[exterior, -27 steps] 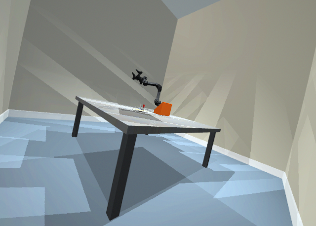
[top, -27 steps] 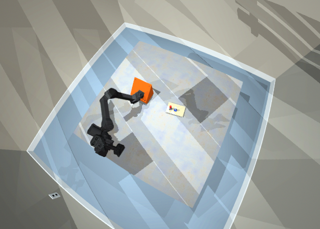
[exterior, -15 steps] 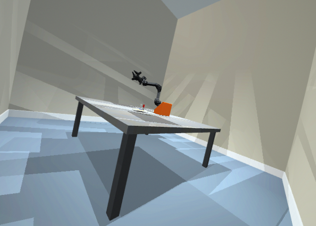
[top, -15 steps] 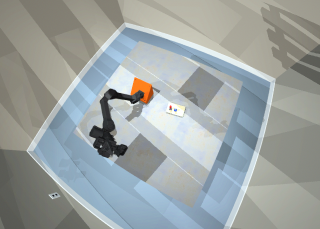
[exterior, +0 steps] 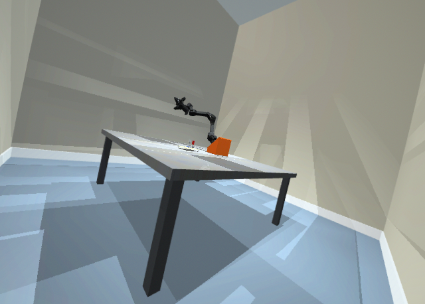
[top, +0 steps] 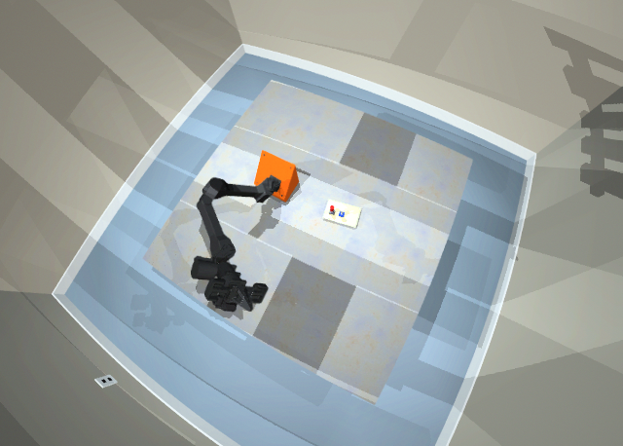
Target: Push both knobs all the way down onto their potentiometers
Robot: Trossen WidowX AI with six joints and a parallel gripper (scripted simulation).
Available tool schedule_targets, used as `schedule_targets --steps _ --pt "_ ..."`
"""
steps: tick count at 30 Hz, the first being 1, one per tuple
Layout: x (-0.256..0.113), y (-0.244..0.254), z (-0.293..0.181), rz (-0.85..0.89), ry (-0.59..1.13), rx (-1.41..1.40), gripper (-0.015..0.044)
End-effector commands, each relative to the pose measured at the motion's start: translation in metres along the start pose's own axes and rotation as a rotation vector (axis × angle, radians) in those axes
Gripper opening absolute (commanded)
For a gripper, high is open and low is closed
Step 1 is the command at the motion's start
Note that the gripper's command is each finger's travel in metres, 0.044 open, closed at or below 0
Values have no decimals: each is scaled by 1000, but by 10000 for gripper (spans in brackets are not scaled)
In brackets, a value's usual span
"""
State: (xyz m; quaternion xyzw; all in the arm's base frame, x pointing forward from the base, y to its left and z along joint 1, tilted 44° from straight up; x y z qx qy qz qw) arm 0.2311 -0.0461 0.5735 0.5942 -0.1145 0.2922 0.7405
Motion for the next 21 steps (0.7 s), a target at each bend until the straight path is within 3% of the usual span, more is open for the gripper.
schedule_targets --steps 1,21 --pt "10 -27 4 -60 -23 43 0" --pt "41 -130 -11 -358 -65 140 0"
Point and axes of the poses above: the point midway between the two fingers, 35 mm back from their tips, its own x axis out along the fingers, its own y axis across the jaws, z = x × y, the point moved 6 cm from there along -x, back along the fingers, and after that the axes turned 11 degrees about x, right-handed, at the moved point
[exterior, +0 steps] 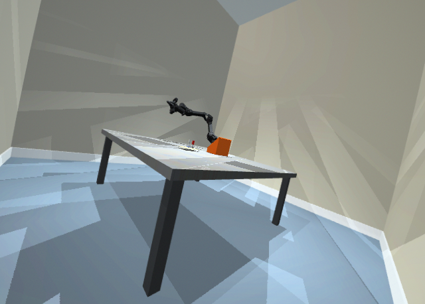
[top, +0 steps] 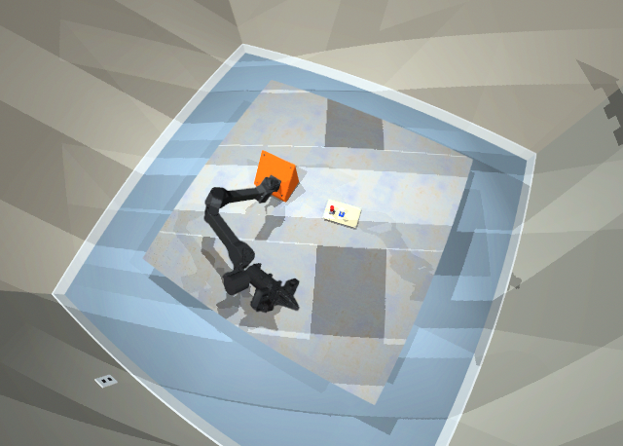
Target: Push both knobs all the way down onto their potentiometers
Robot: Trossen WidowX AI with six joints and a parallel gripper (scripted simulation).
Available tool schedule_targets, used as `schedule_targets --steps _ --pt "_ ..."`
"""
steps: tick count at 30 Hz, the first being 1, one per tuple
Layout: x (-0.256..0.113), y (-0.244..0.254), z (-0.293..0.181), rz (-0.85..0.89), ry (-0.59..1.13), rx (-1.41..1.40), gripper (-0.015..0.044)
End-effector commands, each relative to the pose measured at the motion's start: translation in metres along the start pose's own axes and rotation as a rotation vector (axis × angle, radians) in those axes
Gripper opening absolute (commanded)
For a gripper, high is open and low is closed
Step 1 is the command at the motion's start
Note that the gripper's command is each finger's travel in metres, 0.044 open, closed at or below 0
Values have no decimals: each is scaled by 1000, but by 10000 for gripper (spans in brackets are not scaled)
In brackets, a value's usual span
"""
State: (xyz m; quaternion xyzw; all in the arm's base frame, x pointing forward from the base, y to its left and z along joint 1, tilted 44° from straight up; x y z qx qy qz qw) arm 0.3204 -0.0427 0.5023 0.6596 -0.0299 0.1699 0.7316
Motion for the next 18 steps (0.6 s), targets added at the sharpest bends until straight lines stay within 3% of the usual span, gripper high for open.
schedule_targets --steps 1,18 --pt "13 -25 -3 -82 -8 10 0" --pt "42 -103 -34 -371 6 3 0"
Point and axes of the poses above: the point midway between the two fingers, 35 mm back from their tips, its own x axis out along the fingers, its own y axis across the jaws, z = x × y, the point moved 6 cm from there along -x, back along the fingers, and after that the axes turned 11 degrees about x, right-handed, at the moved point
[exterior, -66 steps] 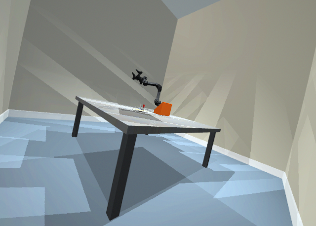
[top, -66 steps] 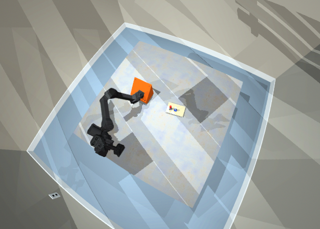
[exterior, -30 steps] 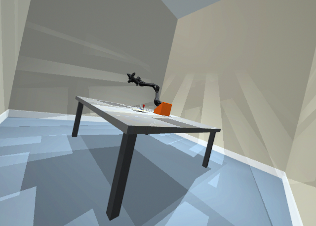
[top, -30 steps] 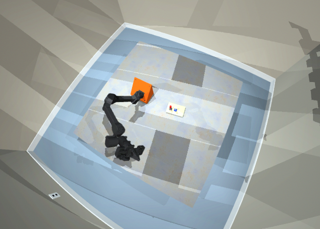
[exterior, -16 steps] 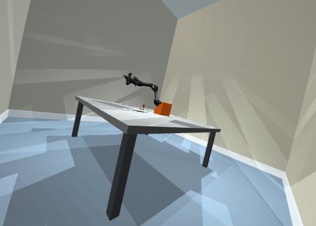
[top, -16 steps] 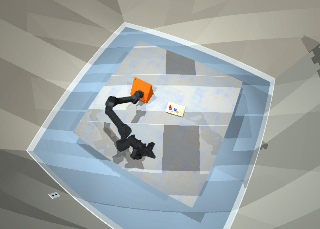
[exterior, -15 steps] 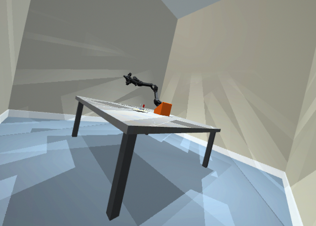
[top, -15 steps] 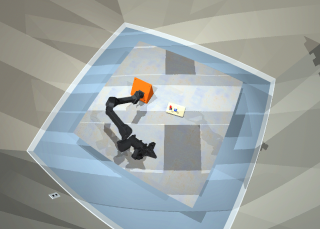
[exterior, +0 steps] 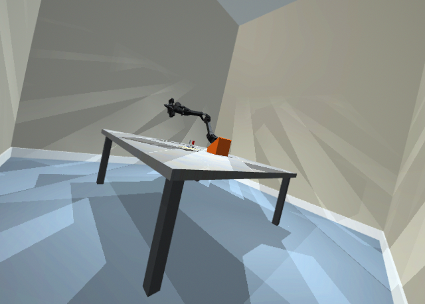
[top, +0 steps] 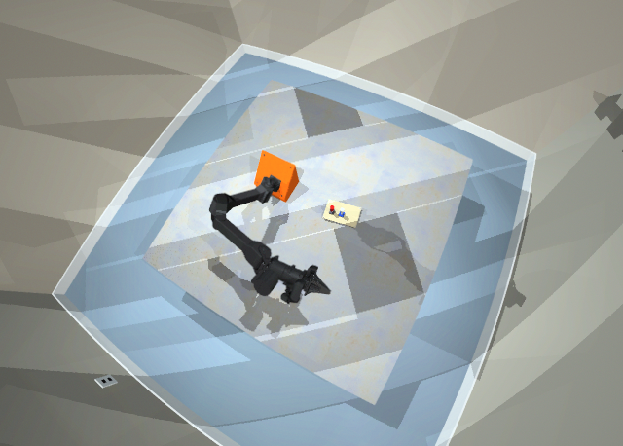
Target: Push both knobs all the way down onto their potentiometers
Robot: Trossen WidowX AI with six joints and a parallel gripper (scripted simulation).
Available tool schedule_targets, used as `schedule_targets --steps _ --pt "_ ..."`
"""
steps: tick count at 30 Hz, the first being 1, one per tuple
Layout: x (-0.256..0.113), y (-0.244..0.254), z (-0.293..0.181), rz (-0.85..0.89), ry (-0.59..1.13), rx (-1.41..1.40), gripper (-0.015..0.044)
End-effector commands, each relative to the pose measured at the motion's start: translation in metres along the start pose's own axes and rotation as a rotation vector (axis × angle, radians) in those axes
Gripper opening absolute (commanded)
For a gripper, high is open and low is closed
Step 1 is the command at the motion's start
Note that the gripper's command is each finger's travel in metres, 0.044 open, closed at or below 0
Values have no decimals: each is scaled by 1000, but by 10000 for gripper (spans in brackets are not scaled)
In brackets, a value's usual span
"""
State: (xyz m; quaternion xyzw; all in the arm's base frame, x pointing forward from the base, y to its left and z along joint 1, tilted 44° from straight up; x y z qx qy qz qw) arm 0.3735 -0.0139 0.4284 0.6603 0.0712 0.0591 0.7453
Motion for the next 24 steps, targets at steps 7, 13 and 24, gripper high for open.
schedule_targets --steps 7,13,24 --pt "28 -52 -23 -227 14 -53 0" --pt "40 -82 -40 -364 35 -102 0" --pt "50 -137 -73 -616 92 -229 0"
Point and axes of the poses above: the point midway between the two fingers, 35 mm back from their tips, its own x axis out along the fingers, its own y axis across the jaws, z = x × y, the point moved 6 cm from there along -x, back along the fingers, and after that the axes turned 11 degrees about x, right-handed, at the moved point
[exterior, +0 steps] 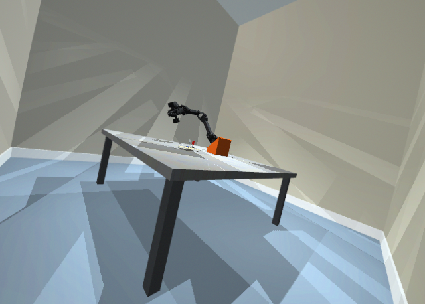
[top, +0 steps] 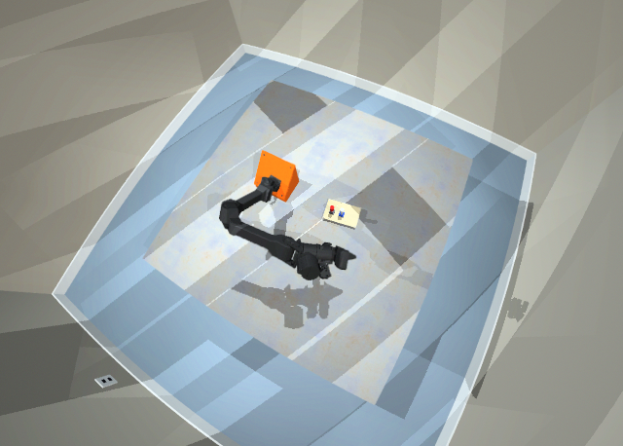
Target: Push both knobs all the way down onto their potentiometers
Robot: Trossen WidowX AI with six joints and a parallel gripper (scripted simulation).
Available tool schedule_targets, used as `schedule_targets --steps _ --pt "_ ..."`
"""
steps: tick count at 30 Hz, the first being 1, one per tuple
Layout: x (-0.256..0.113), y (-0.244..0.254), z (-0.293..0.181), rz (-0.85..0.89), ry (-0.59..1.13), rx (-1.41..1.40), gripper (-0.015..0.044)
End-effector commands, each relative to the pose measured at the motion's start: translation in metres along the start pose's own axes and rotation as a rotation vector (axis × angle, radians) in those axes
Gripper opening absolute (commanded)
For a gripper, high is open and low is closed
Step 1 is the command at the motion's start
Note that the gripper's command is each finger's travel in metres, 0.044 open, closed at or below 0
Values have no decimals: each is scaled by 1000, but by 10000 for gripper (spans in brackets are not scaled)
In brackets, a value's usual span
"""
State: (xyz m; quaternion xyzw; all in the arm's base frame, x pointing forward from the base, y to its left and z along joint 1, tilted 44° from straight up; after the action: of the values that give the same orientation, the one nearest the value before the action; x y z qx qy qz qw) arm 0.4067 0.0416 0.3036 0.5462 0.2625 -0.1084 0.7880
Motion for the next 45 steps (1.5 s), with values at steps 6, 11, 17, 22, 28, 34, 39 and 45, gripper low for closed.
schedule_targets --steps 6,11,17,22,28,34,39,45 --pt "28 -33 -36 -221 45 -140 0" --pt "37 -50 -54 -330 72 -226 0" --pt "44 -70 -75 -457 107 -339 0" --pt "48 -87 -92 -561 138 -443 0" --pt "49 -106 -111 -681 177 -577 0" --pt "48 -124 -128 -797 218 -720 0" --pt "46 -138 -141 -890 253 -847 0" --pt "41 -153 -155 -998 297 -1006 0"
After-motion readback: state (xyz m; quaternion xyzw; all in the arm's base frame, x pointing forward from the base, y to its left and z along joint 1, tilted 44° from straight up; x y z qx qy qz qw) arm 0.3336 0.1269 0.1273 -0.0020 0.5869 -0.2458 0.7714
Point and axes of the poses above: the point midway between the two fingers, 35 mm back from their tips, its own x axis out along the fingers, its own y axis across the jaws, z = x × y, the point moved 6 cm from there along -x, back along the fingers, and after that the axes turned 11 degrees about x, right-handed, at the moved point
